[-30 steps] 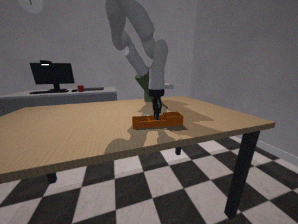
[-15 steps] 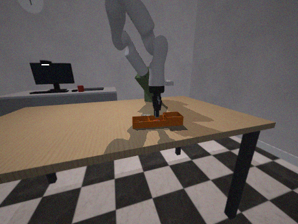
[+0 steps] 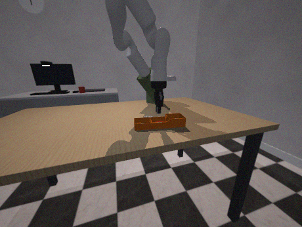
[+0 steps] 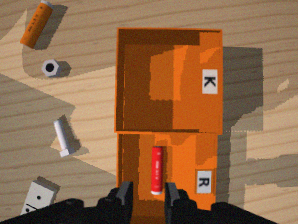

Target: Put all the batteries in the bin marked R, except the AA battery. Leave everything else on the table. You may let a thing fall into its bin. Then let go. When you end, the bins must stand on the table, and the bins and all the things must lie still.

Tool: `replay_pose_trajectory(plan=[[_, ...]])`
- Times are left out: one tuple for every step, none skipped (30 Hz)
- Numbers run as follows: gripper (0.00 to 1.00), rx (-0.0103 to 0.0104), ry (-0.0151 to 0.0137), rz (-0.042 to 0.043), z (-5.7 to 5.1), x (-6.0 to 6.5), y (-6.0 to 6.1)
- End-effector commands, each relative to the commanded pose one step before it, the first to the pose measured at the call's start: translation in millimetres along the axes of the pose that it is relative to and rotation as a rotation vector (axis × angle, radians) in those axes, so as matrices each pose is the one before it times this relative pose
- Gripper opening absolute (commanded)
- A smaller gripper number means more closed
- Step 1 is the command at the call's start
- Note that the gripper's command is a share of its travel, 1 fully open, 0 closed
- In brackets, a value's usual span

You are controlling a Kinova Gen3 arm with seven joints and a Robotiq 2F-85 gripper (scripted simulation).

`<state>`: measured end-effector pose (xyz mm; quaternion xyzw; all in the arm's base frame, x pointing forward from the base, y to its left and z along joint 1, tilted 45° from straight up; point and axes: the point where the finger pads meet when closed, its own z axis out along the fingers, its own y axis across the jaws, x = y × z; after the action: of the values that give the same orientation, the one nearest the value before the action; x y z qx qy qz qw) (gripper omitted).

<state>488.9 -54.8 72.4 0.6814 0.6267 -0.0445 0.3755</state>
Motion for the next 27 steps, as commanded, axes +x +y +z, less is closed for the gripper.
replay_pose_trajectory(plan=[[0.24,-0.00862,0.00267,-0.00495,-11.3,0.34,2.56],[0.24,0.0,0.0,0.0,0.0,0.0,0.0],[0.24,-0.0008,-0.00056,0.00127,0.11,-0.24,0.76],[0.24,-0.00012,-0.00051,0.00047,0.11,-0.28,0.17],[0.24,0.0007,0.00155,0.00309,0.15,0.31,-0.15],[0.24,-0.00011,0.00078,0.00235,0.27,0.03,0.08],[0.24,-0.00117,0.00171,-0.0002,1.32,0.64,0.76],[0.24,0.0,0.0,0.0,0.0,0.0,0.0],[0.24,0.0,0.0,0.0,0.0,0.0,0.0],[0.24,0.0,0.0,0.0,0.0,0.0,0.0],[0.24,0.0,0.0,0.0,0.0,0.0,0.0],[0.24,0.0,0.0,0.0,0.0,0.0,0.0],[0.24,0.0,0.0,0.0,0.0,0.0,0.0],[0.24,0.0,0.0,0.0,0.0,0.0,0.0],[0.24,0.0,0.0,0.0,0.0,0.0,0.0],[0.24,0.0,0.0,0.0,0.0,0.0,0.0],[0.24,0.0,0.0,0.0,0.0,0.0,0.0],[0.24,0.0,0.0,0.0,0.0,0.0,0.0],[0.24,0.0,0.0,0.0,0.0,0.0,0.0],[0.24,0.0,0.0,0.0,0.0,0.0,0.0],[0.24,0.0,0.0,0.0,0.0,0.0,0.0],[0.24,0.0,0.0,0.0,0.0,0.0,0.0],[0.24,0.0,0.0,0.0,0.0,0.0,0.0],[0.24,0.0,0.0,0.0,0.0,0.0,0.0],[0.24,0.0,0.0,0.0,0.0,0.0,0.0],[0.24,0.0,0.0,0.0,0.0,0.0,0.0],[0.24,0.0,0.0,0.0,0.0,0.0,0.0]])
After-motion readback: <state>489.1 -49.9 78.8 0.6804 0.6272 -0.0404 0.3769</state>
